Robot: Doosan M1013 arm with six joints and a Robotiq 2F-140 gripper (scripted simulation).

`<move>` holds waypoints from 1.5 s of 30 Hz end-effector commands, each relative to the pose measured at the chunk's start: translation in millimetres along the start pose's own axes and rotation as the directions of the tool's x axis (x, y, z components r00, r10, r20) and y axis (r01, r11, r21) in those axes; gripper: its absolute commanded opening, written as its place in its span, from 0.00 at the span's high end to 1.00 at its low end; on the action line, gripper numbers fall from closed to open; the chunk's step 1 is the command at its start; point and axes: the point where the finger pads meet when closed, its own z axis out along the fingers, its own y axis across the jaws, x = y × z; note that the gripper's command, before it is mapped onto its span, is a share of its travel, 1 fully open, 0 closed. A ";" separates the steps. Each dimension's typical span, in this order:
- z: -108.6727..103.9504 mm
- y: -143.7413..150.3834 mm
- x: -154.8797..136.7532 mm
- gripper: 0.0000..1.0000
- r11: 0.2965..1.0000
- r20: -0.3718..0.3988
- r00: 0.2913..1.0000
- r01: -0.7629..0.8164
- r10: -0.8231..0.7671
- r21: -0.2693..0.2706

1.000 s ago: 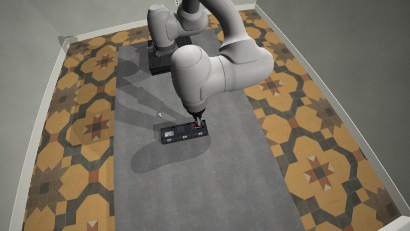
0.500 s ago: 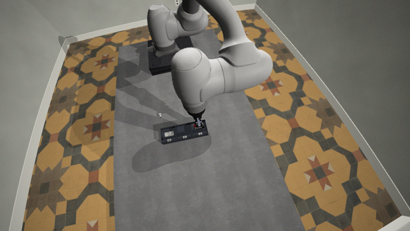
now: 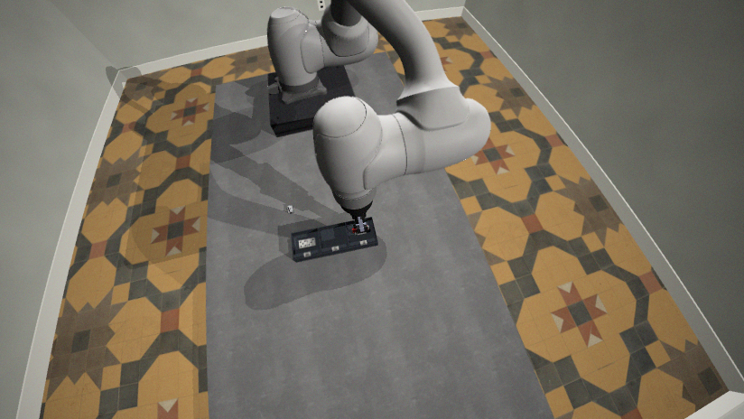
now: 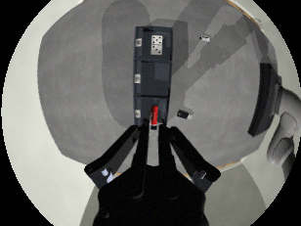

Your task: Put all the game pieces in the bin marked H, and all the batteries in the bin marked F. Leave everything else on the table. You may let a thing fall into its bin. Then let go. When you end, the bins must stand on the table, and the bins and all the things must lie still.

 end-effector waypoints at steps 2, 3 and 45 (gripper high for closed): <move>-0.1 0.0 0.0 0.95 1.000 0.000 1.000 0.000 0.000 0.000; -0.1 0.0 0.0 0.95 1.000 0.000 1.000 0.000 0.000 0.000; -67.3 0.0 0.1 0.00 1.000 0.000 1.000 0.000 0.000 0.000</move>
